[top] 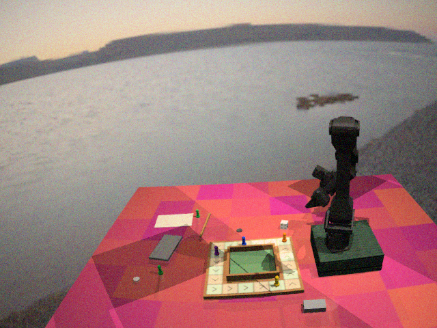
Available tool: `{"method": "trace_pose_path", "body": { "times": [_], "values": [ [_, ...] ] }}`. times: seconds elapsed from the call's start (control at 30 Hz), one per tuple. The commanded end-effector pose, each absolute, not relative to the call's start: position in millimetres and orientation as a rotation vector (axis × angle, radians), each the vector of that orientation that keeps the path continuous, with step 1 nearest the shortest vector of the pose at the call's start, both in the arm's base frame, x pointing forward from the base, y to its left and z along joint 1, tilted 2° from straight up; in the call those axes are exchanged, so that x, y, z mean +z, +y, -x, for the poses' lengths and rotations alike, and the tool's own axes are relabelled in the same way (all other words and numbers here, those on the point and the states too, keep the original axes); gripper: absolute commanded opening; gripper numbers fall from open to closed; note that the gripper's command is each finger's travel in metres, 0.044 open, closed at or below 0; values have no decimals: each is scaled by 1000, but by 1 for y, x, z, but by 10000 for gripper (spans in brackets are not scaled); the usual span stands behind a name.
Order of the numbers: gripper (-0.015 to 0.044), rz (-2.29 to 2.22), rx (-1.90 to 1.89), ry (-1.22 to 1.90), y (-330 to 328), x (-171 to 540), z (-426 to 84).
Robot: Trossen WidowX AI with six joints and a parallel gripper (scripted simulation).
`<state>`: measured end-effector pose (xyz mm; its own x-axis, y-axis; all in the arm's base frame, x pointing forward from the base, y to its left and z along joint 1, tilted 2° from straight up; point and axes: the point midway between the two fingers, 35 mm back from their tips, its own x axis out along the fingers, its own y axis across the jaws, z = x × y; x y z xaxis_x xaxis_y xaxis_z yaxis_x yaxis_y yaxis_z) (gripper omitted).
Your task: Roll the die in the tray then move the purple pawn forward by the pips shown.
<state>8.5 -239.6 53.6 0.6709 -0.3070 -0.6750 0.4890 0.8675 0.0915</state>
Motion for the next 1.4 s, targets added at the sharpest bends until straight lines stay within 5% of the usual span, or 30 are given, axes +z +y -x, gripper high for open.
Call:
{"method": "trace_pose_path", "body": {
  "times": [0.0,0.13,0.63,1.37],
  "values": [
    [374,-280,-450,711,-240,53,-10],
    [275,-358,-358,847,-242,44,-31],
    [275,-349,-321,1491,-246,32,-124],
    [275,-338,-334,1514,-248,5,-128]
  ]
}}
